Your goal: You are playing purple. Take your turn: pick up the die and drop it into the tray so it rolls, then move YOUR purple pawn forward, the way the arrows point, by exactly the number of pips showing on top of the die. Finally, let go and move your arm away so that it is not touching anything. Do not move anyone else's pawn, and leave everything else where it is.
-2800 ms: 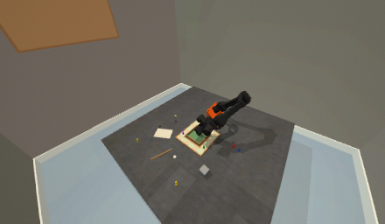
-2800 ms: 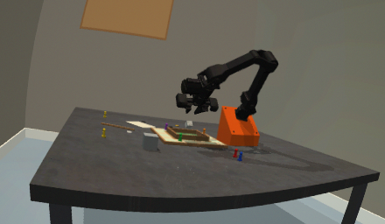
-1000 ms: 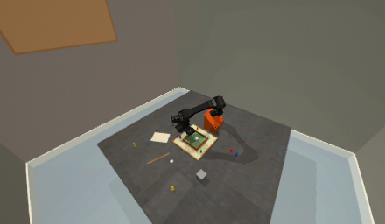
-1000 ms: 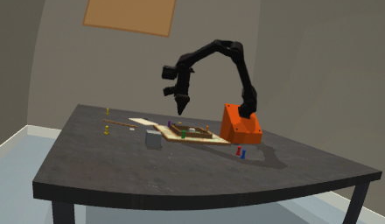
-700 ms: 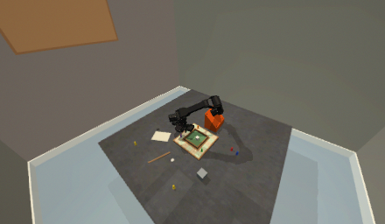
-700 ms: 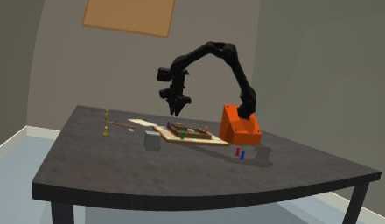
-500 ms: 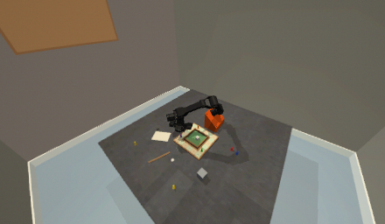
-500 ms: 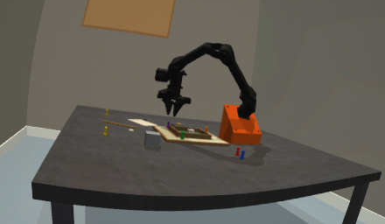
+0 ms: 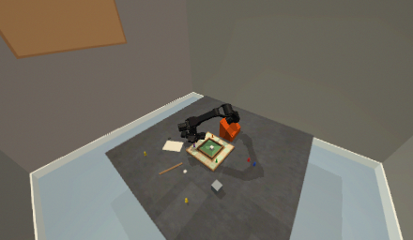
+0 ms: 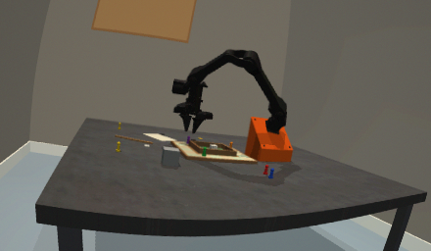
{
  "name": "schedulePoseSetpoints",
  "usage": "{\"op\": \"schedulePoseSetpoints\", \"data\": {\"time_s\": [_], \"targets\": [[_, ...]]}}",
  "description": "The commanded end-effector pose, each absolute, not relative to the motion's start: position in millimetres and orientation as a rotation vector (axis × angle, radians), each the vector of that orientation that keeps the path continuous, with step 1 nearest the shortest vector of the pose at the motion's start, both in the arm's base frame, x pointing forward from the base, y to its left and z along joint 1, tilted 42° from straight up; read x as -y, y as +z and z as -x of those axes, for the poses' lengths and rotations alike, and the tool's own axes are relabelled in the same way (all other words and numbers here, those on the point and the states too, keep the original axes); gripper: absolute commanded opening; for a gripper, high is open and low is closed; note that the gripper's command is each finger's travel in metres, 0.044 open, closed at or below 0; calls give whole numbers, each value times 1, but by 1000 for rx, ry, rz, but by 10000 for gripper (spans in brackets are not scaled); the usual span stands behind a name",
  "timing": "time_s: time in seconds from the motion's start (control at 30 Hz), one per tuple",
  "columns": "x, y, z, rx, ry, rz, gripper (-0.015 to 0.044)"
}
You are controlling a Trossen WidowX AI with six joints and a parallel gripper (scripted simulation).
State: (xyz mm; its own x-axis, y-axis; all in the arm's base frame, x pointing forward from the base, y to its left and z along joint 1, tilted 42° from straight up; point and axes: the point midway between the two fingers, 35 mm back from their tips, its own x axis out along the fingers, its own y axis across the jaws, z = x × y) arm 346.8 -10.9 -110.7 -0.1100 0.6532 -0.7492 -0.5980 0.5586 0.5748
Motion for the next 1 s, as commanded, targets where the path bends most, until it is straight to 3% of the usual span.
{"op": "schedulePoseSetpoints", "data": {"time_s": [0.0,0.83,0.97], "targets": [[8,-115,-347,-1302,1052,-63,200],[-17,-142,-343,-1301,1054,-64,200],[-17,-142,-343,-1301,1054,-64,95]]}}
